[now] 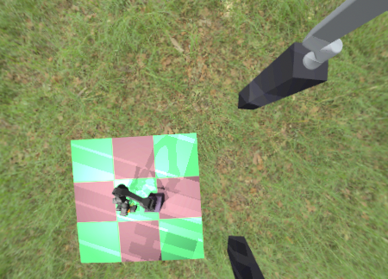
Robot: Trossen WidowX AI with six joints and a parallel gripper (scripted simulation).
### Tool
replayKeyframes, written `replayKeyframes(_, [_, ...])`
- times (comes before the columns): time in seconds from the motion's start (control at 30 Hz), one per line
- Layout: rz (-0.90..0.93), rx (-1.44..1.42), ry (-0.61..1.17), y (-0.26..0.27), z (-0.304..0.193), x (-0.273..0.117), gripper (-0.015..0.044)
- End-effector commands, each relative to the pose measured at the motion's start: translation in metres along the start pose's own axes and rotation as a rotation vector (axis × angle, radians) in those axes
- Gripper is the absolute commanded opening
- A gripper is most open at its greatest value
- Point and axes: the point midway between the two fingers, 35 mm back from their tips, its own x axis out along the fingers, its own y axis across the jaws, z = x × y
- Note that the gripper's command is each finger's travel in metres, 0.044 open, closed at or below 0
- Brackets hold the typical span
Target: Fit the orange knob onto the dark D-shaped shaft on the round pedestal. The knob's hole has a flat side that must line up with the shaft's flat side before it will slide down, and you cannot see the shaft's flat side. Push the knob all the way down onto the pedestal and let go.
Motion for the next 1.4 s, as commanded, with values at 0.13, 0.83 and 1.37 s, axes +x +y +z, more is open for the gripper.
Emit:
replayKeyframes(0.13, [0.0,-0.001,-0.004,0.0,0.0,0.0,0.026])
replayKeyframes(0.83, [-0.002,0.0,-0.002,-0.002,0.06,-0.036,0.044])
replayKeyframes(1.37, [0.066,0.042,0.889,0.005,0.08,-0.046,0.044])
